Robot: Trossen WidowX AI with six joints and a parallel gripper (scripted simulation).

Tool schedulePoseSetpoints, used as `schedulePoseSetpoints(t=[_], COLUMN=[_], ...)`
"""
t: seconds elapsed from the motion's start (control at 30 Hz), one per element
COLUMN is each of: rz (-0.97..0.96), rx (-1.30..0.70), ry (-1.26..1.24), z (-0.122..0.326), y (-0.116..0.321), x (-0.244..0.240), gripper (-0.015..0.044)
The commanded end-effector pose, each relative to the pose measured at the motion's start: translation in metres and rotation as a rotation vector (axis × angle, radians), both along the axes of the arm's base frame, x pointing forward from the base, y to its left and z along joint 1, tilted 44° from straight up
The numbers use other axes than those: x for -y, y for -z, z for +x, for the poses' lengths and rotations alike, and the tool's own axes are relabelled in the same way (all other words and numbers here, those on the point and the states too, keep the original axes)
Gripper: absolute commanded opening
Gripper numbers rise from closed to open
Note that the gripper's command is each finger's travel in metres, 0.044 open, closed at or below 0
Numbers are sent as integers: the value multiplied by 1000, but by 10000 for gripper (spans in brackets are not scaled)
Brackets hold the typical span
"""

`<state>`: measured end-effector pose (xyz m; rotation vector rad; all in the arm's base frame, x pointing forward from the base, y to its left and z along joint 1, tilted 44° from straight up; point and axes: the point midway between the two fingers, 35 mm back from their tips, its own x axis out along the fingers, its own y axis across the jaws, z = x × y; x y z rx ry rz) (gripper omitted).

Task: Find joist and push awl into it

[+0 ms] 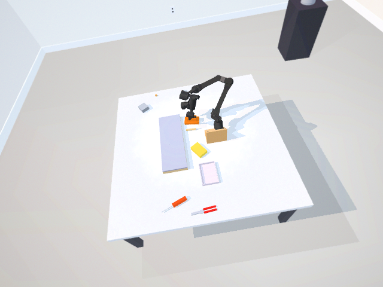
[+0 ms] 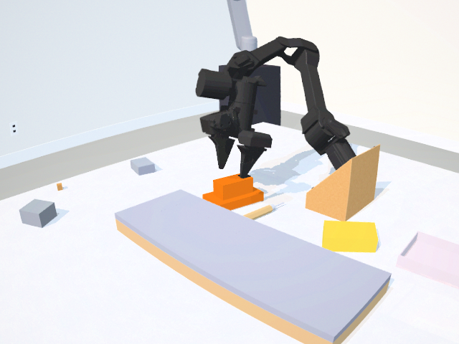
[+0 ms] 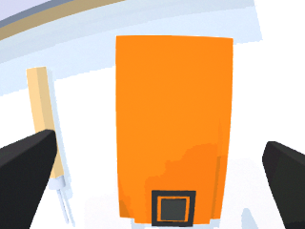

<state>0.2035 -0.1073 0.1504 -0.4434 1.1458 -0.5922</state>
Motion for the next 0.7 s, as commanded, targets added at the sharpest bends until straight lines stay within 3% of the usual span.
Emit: schedulePoseSetpoints(t=[0.0, 0.67], rz=[-95, -93], rx=[-17, -18], ry=[-54, -46], z=[-1, 1], y=[-2, 12], x=[1, 15], gripper=[440, 440])
